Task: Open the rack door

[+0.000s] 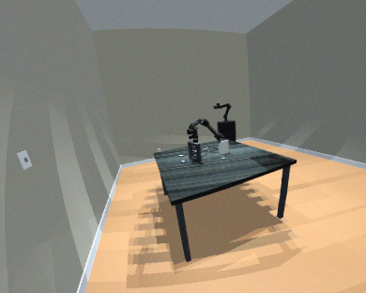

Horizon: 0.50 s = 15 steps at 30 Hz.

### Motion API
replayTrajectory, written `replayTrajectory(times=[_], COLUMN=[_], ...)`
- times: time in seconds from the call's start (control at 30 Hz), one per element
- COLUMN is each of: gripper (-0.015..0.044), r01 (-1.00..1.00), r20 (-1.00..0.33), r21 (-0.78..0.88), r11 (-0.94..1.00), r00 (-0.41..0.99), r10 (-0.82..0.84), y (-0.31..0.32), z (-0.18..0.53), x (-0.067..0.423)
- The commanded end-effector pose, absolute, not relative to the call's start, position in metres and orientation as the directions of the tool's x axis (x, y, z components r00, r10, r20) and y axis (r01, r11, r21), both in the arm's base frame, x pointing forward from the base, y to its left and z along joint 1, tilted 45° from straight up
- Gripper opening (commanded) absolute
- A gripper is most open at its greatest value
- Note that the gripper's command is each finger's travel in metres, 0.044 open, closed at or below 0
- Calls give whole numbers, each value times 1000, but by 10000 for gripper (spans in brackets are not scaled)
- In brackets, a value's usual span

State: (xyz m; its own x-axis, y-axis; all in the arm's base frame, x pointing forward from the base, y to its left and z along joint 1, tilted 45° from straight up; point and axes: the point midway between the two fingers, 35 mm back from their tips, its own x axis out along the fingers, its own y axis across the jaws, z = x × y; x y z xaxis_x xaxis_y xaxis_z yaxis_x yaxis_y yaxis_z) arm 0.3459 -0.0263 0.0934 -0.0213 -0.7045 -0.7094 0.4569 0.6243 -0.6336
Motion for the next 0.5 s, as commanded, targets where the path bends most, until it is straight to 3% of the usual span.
replayTrajectory(times=[0.0, 0.47], gripper=[297, 297], r01=[295, -384], r20=[-711, -711], r21=[-676, -643], r11=[675, 662], r00=[-21, -21], r10=[-703, -703], y=[-26, -26], z=[93, 93], x=[346, 346])
